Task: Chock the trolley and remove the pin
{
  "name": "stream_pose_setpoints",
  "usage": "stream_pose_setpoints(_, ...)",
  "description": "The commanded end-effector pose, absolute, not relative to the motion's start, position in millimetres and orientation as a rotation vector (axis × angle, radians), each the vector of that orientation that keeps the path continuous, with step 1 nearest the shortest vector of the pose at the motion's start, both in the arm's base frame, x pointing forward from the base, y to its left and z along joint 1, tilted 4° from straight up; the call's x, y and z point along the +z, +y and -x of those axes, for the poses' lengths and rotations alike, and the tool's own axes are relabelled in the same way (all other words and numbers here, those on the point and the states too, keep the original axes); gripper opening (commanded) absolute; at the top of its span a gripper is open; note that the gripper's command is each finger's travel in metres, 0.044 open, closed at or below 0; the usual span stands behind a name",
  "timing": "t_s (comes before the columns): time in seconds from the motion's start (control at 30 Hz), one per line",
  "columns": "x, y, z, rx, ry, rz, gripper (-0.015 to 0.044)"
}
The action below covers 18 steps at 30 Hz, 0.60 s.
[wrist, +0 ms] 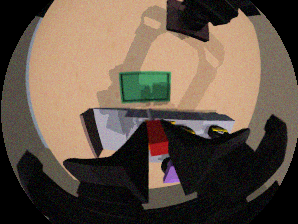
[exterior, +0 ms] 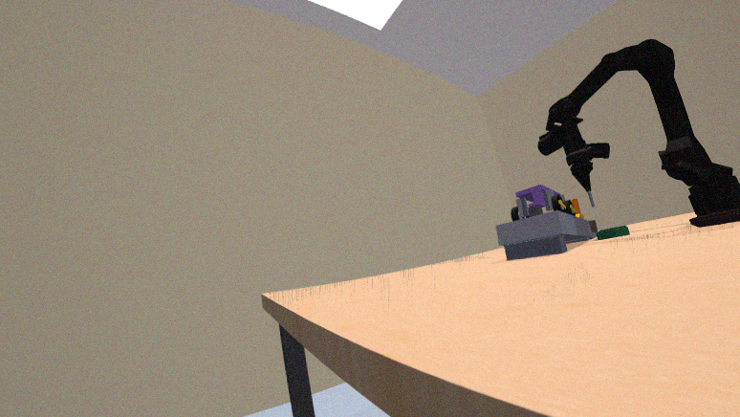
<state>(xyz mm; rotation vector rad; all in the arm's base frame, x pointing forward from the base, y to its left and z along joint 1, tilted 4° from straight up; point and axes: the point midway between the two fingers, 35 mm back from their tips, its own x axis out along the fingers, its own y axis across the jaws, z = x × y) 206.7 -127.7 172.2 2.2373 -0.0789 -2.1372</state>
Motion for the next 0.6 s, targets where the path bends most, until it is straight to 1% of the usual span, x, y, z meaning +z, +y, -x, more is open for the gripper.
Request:
stream_pose_setpoints(0.0,169.9,-127.8,-203.6,-2.146,-0.116,-2.245,0.0)
stream_pose_setpoints(0.3,151.5,-125.0,-180.6,-2.177,-0.198,-2.261,0.0)
stream_pose_setpoints(0.57,146.2,-126.2,-180.4,-2.159,-0.246,-2.23,0.0)
